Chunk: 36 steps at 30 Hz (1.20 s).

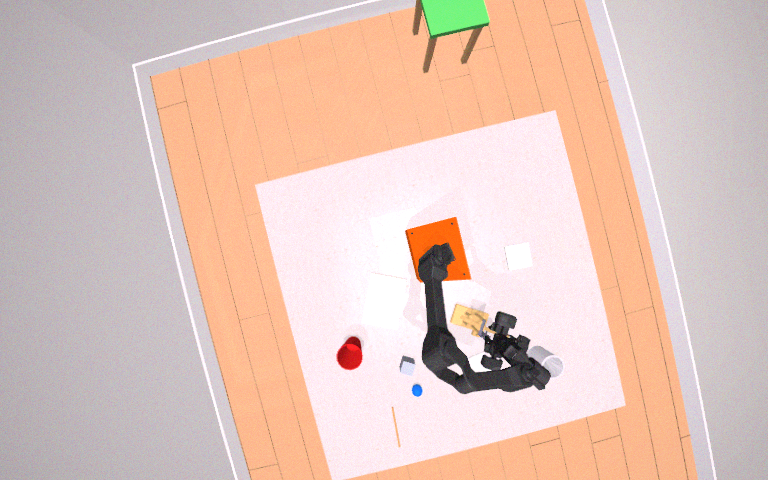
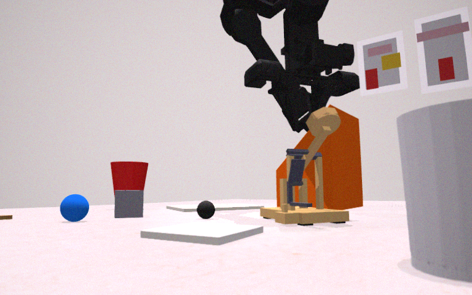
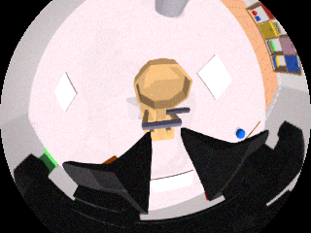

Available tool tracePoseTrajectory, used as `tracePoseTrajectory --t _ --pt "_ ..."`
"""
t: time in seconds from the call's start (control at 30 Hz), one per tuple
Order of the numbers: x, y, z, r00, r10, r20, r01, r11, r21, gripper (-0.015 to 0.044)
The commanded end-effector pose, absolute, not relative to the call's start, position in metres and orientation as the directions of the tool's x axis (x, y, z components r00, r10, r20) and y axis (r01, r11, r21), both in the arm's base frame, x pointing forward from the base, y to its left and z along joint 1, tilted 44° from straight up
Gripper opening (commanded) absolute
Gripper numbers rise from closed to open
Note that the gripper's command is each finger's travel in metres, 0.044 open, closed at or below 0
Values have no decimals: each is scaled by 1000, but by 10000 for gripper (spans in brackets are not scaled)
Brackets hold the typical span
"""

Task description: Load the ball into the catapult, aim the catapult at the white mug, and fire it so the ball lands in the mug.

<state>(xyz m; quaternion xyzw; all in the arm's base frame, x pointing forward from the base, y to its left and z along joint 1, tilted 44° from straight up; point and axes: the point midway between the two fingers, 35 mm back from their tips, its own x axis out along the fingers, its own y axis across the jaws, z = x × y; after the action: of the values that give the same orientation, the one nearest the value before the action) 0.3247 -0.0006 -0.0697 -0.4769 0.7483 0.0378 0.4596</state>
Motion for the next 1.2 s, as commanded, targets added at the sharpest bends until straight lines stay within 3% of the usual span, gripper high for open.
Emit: tracePoseTrajectory --t 0.0,0.07,1.17 --pt "325 -1 -70 -122 -681 -722 -751 539 -381 46" --pt "325 -1 -70 -122 -681 -722 -751 539 -381 0" --pt "335 -12 -102 -121 -681 -722 -751 539 -382 0"
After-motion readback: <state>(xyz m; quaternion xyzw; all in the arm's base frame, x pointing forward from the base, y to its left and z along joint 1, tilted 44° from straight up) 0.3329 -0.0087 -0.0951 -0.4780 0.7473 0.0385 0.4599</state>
